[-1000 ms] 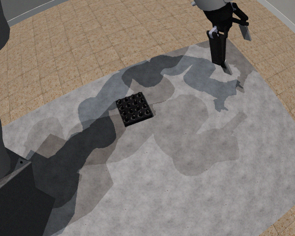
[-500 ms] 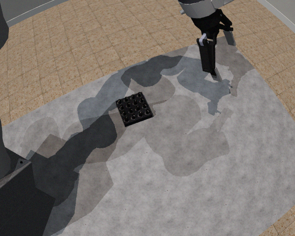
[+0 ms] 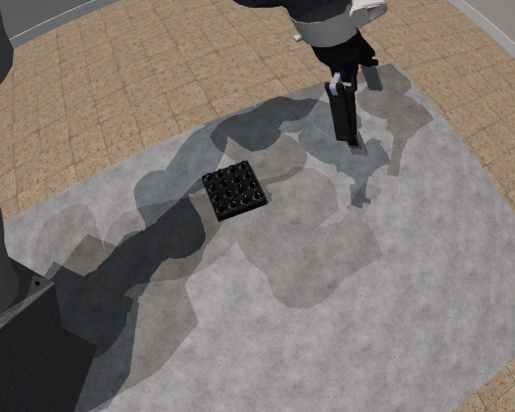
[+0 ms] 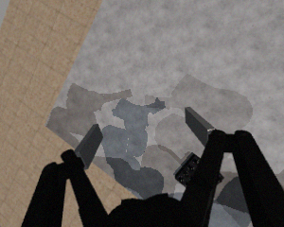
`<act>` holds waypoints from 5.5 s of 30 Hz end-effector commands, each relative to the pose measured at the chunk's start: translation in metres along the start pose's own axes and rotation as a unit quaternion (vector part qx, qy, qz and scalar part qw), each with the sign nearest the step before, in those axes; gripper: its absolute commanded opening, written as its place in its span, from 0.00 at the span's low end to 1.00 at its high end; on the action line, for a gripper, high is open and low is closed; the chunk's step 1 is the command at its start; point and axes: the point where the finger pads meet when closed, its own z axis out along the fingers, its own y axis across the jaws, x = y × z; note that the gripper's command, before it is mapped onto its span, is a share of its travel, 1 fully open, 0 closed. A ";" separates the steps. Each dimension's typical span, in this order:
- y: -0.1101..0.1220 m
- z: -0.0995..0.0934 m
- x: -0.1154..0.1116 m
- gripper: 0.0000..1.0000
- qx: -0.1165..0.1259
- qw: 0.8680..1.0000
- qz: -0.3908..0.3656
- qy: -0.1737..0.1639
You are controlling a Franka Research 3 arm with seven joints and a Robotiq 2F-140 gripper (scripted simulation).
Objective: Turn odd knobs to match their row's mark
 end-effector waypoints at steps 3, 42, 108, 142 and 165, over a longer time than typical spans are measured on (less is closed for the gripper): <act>0.004 0.003 -0.015 1.00 0.017 0.997 -0.076 -0.005; 0.093 0.027 -0.182 1.00 0.005 0.935 -0.329 -0.134; 0.150 0.020 -0.281 1.00 0.020 0.860 -0.462 -0.215; 0.150 0.020 -0.281 1.00 0.020 0.860 -0.462 -0.215; 0.150 0.020 -0.281 1.00 0.020 0.860 -0.462 -0.215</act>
